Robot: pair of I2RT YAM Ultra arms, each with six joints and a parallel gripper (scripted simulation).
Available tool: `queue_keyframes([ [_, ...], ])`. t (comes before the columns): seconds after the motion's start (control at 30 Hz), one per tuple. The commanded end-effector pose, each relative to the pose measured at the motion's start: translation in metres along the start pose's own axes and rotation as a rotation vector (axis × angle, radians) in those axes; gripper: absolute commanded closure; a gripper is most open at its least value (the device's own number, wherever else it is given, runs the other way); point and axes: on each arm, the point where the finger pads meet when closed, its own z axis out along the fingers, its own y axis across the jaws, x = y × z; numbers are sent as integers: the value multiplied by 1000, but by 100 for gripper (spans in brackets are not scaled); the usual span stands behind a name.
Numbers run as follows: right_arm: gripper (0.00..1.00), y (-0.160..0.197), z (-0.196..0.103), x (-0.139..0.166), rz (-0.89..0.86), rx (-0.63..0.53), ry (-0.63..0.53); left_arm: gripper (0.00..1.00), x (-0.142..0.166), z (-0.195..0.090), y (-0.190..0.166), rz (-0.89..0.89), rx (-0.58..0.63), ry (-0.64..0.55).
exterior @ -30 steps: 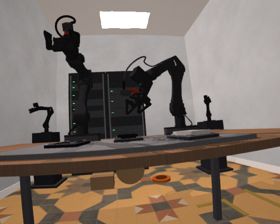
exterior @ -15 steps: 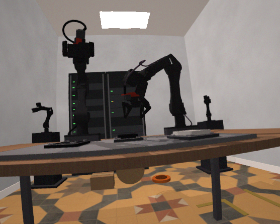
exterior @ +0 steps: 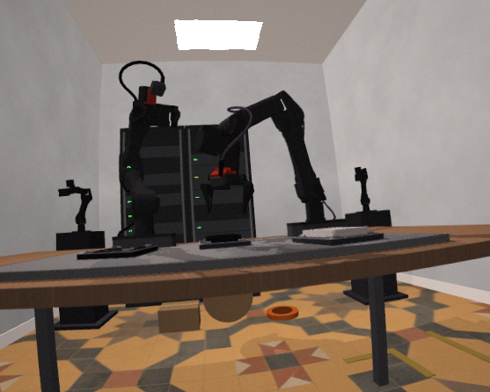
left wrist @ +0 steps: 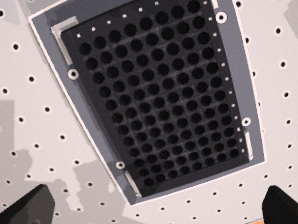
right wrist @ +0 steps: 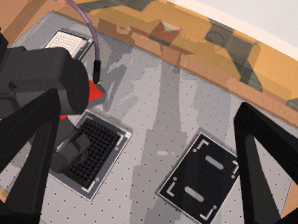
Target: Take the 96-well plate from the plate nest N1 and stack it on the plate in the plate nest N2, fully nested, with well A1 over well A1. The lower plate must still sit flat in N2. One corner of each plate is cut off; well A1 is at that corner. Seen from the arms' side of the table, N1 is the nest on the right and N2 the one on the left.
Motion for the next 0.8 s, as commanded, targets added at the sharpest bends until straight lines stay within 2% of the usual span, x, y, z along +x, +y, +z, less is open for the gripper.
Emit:
queue_keyframes([
  [0.0, 0, 8, -48, 32, 10, -39, 74, 0, -2, 2, 1, -196, -77, 89],
  [0.17, 0, 4, -71, 49, 11, -34, 82, 0, -7, 7, -4, -272, -103, 121],
  [0.33, 0, 4, -77, 48, 9, -45, 60, 0, -12, 9, -8, -277, -101, 120],
  [0.6, 0, 31, -99, 66, -73, -319, 81, 0, -17, 14, -11, -323, -118, 133],
  [0.77, 0, 32, -99, 66, -75, -323, 80, 0, -16, 21, -12, -321, -116, 132],
])
